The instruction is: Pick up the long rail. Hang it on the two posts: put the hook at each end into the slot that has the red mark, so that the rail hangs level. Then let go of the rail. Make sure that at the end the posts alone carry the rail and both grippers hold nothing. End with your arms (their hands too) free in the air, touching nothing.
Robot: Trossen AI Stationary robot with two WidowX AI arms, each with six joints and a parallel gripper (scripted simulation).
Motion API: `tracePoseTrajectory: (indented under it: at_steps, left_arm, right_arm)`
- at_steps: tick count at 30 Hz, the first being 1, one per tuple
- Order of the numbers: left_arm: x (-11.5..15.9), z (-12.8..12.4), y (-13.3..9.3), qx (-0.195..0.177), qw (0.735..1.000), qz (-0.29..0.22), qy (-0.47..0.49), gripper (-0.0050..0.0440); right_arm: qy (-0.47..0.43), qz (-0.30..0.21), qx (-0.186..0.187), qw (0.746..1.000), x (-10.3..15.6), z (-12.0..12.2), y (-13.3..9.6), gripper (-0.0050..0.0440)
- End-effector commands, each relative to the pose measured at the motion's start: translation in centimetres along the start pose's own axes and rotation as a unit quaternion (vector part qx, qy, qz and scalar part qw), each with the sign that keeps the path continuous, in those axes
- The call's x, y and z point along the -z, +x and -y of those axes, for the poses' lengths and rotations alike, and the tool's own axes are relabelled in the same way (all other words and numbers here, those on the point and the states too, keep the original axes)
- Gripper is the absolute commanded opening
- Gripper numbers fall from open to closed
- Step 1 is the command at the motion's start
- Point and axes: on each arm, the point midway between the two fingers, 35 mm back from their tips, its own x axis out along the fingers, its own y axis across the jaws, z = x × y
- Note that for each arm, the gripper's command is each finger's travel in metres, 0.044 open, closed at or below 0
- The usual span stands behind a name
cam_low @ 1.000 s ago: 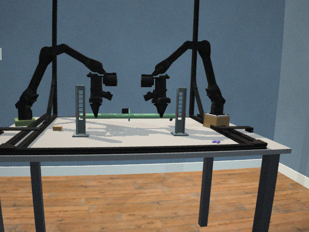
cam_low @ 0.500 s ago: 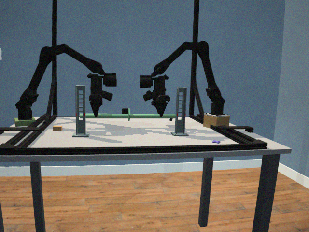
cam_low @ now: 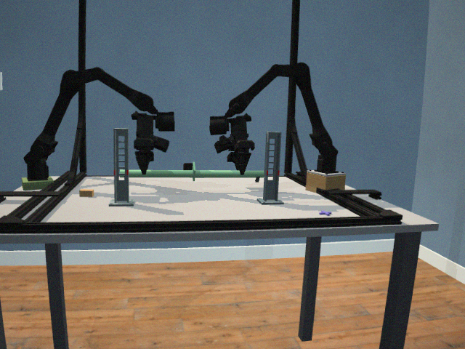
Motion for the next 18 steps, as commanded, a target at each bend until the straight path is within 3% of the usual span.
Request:
tracePoseTrajectory:
  at_steps: [1,7,18]
  left_arm:
    - [-0.11,0.24,-0.13,-0.03,1.0,0.002,-0.001,0.0]
    - [-0.11,0.31,-0.14,-0.041,0.999,0.002,-0.001,0.0]
    - [-0.12,0.75,-0.15,-0.11,0.994,0.003,-0.001,0.0]
  right_arm:
    - [0.0,0.001,0.03,1.0,0.11,-0.21,-0.11,0.0]
    - [0.0,0.001,0.041,0.999,0.11,-0.27,-0.12,0.0]
    - [0.0,0.001,0.111,0.994,0.11,-0.71,-0.14,0.0]
